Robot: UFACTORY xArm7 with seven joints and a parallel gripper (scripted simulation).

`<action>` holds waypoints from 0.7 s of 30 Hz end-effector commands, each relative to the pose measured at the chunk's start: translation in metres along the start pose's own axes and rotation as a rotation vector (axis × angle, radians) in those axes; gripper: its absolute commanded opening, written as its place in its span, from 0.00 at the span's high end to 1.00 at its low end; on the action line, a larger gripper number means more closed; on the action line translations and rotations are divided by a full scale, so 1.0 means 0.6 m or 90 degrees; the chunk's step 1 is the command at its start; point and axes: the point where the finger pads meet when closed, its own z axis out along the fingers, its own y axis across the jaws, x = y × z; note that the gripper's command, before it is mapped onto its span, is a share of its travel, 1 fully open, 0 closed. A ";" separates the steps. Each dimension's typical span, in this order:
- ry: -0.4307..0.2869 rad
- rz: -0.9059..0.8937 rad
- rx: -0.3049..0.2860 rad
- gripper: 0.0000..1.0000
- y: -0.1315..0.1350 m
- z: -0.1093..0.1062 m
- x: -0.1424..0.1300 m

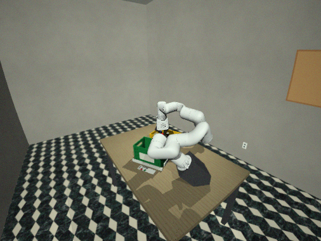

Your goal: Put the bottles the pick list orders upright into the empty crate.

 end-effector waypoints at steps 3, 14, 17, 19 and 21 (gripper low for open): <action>0.002 0.001 -0.001 1.00 0.001 0.010 0.001; 0.002 0.001 -0.001 1.00 0.001 0.025 0.001; 0.002 0.001 -0.001 1.00 0.001 0.030 0.001; 0.002 0.001 -0.001 1.00 0.001 0.034 0.001; 0.002 0.001 -0.001 1.00 0.001 0.037 0.001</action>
